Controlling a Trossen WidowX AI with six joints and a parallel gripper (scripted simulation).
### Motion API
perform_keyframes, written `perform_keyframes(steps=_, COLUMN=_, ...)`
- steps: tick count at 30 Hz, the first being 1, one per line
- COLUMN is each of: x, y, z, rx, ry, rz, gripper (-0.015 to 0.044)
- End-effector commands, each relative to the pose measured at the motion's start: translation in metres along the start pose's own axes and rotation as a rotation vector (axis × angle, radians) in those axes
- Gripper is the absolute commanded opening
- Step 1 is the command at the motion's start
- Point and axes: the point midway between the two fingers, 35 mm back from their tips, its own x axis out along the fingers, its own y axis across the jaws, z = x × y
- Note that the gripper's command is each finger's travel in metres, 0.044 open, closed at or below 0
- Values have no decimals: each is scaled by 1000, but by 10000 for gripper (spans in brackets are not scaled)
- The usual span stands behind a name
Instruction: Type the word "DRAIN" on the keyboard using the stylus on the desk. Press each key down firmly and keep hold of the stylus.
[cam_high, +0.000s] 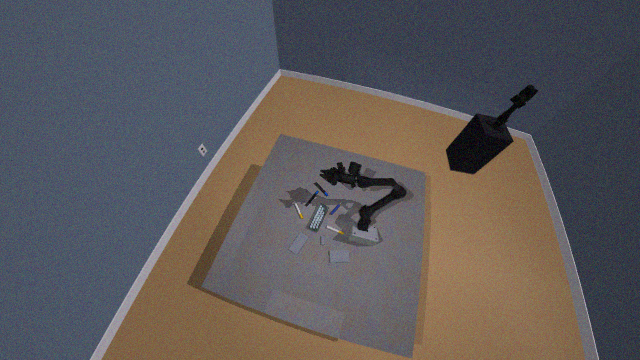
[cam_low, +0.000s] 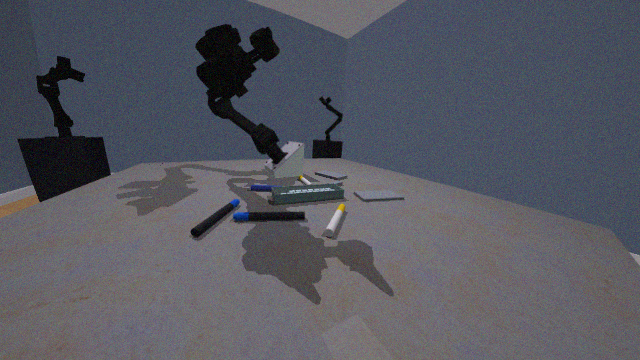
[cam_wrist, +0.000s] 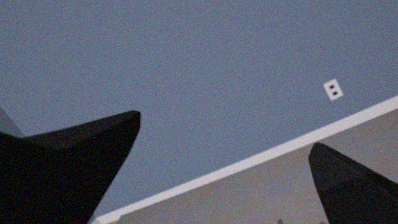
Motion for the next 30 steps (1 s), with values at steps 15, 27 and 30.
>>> perform_keyframes(steps=15, x=52, y=1, z=-193, rx=105, ry=844, rz=-313, gripper=46)
perform_keyframes(steps=27, x=7, y=-8, z=-317, rx=-241, ry=1395, rz=-718, gripper=0)
perform_keyframes(steps=30, x=-3, y=-11, z=-332, rx=-354, ry=1465, rz=-790, gripper=0)
